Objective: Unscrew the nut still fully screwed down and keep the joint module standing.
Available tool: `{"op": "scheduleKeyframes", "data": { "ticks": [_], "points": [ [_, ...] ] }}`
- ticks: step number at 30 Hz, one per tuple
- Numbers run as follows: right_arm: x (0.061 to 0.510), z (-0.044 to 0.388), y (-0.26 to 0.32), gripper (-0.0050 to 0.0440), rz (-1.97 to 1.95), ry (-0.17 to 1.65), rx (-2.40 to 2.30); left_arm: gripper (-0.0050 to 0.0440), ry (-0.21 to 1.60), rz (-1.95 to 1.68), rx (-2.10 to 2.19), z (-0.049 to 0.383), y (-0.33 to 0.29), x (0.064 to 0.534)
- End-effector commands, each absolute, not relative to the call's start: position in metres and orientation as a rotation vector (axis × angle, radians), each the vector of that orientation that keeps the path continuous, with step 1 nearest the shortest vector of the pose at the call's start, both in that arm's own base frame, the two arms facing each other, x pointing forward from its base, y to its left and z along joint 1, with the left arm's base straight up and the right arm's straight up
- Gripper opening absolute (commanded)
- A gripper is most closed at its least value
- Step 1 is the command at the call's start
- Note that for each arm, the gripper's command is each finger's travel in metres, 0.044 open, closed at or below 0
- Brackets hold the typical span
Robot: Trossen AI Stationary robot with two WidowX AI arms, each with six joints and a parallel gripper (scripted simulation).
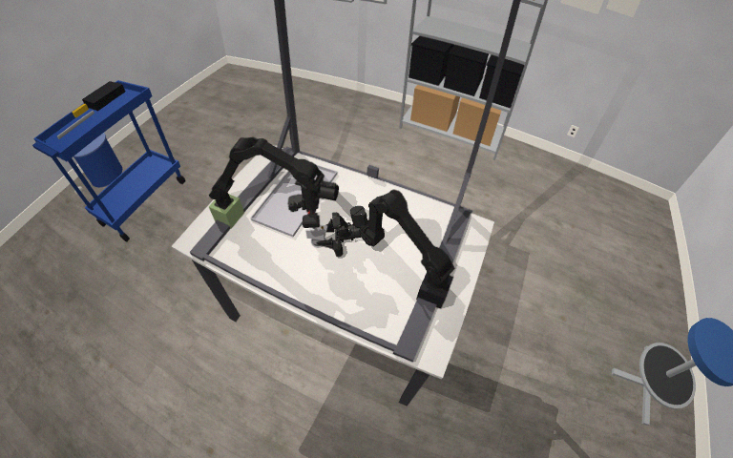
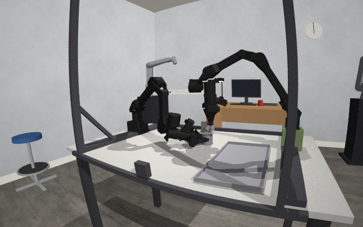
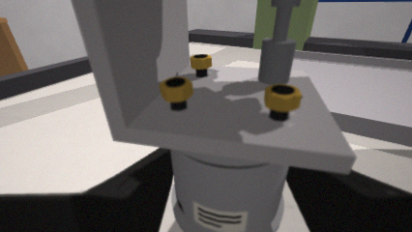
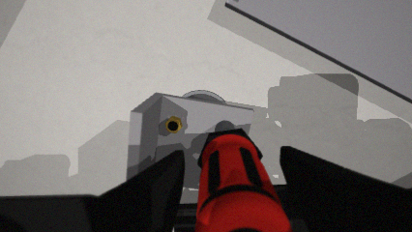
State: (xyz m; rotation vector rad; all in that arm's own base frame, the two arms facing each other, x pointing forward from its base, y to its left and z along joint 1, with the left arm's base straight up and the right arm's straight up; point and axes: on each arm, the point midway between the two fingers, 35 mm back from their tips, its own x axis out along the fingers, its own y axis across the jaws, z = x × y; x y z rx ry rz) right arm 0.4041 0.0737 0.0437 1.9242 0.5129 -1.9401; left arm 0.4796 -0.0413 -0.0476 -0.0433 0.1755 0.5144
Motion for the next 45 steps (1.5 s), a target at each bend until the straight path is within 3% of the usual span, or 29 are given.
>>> {"op": "scheduleKeyframes", "data": {
  "ticks": [1,45],
  "points": [
    [0.408,0.059,0.074,0.025,-1.953,0.42,2.026,0.0245,0.142,0.514,-0.063,-0.033,-0.042,0.487],
    [0.412,0.069,0.074,0.025,-1.929,0.421,2.045,0.0245,0.142,0.514,-0.063,-0.033,-0.042,0.487]
  ]
}}
